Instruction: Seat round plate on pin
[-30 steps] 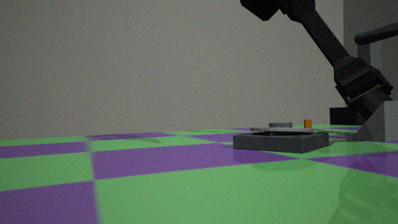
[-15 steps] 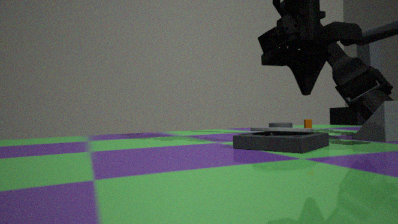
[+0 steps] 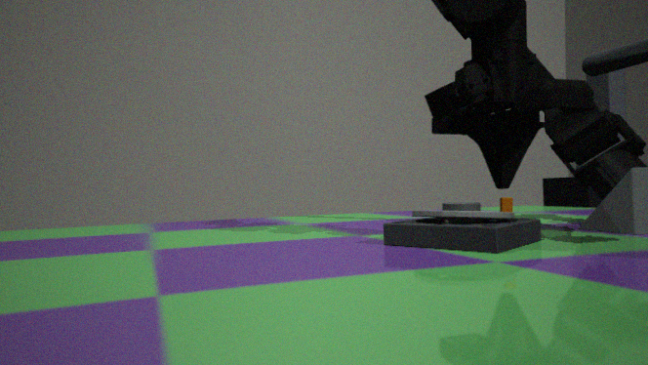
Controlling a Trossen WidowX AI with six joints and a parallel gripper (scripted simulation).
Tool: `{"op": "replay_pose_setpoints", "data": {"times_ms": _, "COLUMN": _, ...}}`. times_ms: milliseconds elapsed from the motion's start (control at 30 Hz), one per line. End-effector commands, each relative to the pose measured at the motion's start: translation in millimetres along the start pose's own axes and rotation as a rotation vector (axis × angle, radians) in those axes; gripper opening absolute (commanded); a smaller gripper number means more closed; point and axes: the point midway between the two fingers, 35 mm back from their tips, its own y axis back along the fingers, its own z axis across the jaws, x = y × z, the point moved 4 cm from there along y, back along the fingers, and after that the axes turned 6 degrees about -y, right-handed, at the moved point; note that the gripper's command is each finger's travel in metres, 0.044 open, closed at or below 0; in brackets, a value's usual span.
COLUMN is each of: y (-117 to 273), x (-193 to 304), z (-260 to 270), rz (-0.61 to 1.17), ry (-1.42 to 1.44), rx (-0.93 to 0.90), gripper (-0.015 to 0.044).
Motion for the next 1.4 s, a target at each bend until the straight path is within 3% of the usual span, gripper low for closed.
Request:
{"op": "replay_pose_setpoints", "data": {"times_ms": 0, "y": -17.0, "x": 2.2, "z": -1.0, "rz": 0.003, "ry": 0.006, "rx": 0.011, "gripper": 0.0000}}
{"op": "replay_pose_setpoints", "data": {"times_ms": 1367, "y": -18.8, "x": -15.6, "z": 35.9, "rz": 0.002, "ry": 0.005, "rx": 0.009, "gripper": 0.0000}}
